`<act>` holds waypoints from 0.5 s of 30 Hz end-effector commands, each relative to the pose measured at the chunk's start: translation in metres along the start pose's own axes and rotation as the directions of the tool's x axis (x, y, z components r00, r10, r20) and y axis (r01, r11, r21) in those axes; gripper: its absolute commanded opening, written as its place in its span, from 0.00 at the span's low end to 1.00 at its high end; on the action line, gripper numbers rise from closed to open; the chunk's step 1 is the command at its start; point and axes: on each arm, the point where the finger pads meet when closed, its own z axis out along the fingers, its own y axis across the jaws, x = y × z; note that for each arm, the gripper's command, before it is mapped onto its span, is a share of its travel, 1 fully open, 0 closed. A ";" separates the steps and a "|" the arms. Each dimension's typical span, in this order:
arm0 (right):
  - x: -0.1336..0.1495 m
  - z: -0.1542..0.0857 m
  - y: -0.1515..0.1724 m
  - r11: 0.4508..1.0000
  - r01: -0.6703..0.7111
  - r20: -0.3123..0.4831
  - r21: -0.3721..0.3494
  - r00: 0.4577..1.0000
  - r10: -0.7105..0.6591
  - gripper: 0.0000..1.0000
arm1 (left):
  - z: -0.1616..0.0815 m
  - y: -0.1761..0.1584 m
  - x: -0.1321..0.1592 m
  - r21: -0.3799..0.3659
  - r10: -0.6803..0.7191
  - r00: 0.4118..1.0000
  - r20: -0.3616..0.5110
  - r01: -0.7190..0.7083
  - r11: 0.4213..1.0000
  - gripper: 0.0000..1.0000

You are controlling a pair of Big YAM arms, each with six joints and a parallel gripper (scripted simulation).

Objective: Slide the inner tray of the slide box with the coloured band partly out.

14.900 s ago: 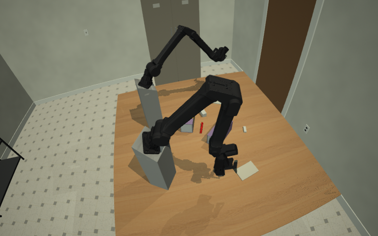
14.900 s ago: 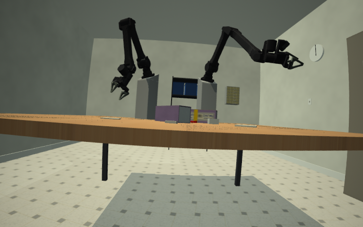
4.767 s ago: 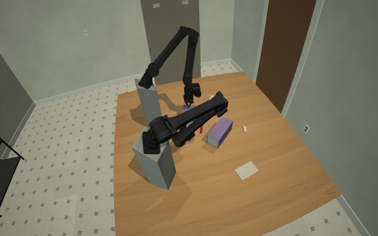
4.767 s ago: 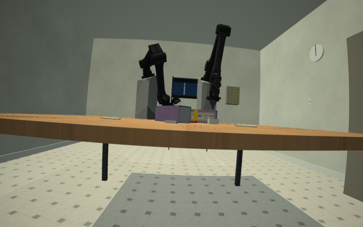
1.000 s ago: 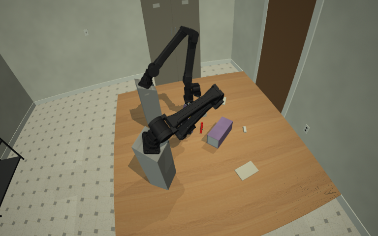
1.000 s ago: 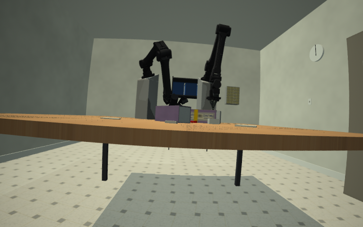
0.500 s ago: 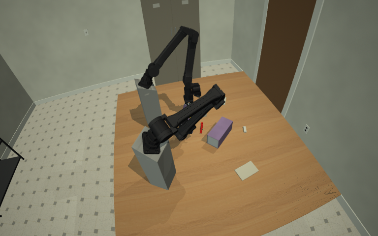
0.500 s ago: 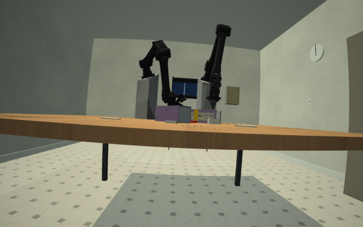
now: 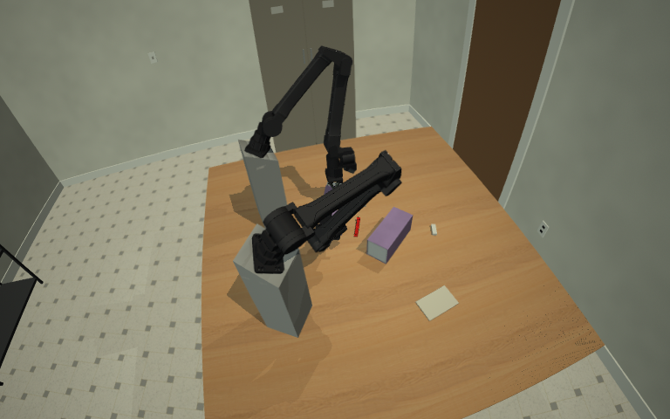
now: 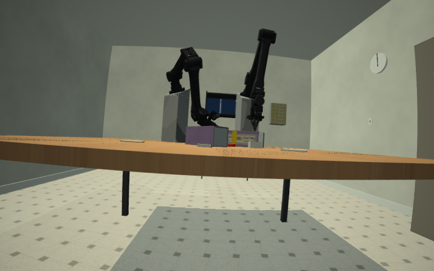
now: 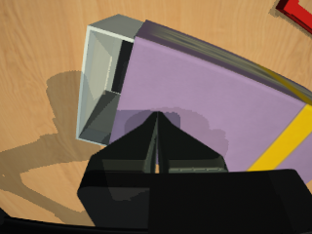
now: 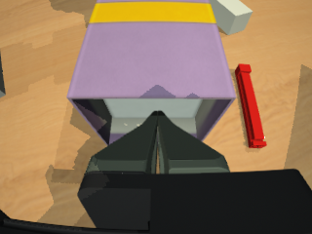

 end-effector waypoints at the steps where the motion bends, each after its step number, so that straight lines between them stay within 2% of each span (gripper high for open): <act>1: -0.007 -0.017 -0.008 1.000 0.017 0.010 0.019 1.000 -0.017 0.00 | 0.014 -0.001 0.013 0.004 0.001 0.999 -0.038 -0.001 1.000 0.00; 15: -0.008 -0.042 -0.008 0.999 0.023 0.020 0.023 1.000 -0.023 0.00 | 0.014 -0.001 0.013 0.005 0.001 0.999 -0.038 -0.001 1.000 0.00</act>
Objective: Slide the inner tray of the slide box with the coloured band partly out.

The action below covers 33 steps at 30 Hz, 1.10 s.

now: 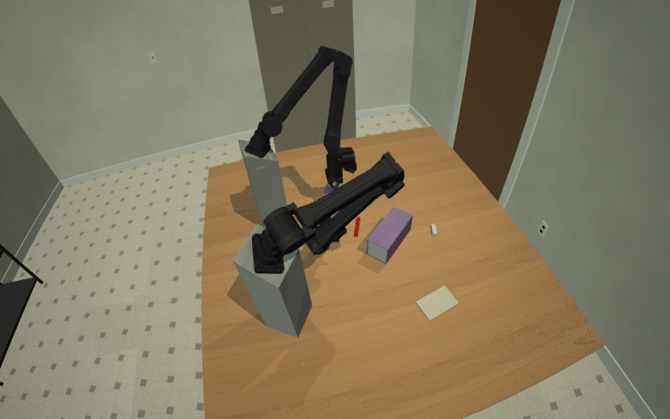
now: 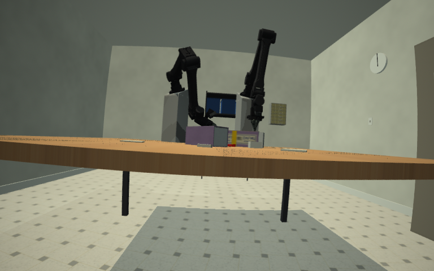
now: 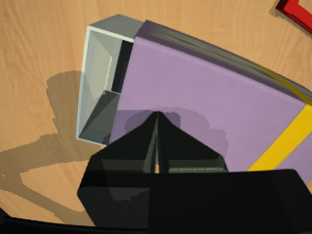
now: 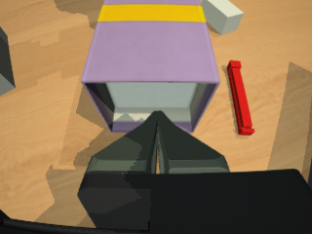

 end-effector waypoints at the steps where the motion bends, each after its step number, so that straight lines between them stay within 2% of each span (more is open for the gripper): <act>1: -0.007 -0.018 -0.007 1.000 0.018 0.009 0.018 1.000 -0.018 0.00 | 0.014 -0.001 0.013 0.005 0.001 0.999 -0.038 -0.001 1.000 0.00; 8: -0.001 -0.013 0.008 1.000 0.008 -0.001 -0.013 1.000 -0.008 0.00 | 0.014 -0.001 0.013 0.005 0.001 0.999 -0.038 -0.001 1.000 0.00; 33: 0.000 -0.013 0.008 1.000 0.006 -0.005 -0.014 1.000 -0.006 0.00 | 0.014 -0.002 0.013 0.006 0.001 0.999 -0.038 -0.001 1.000 0.00</act>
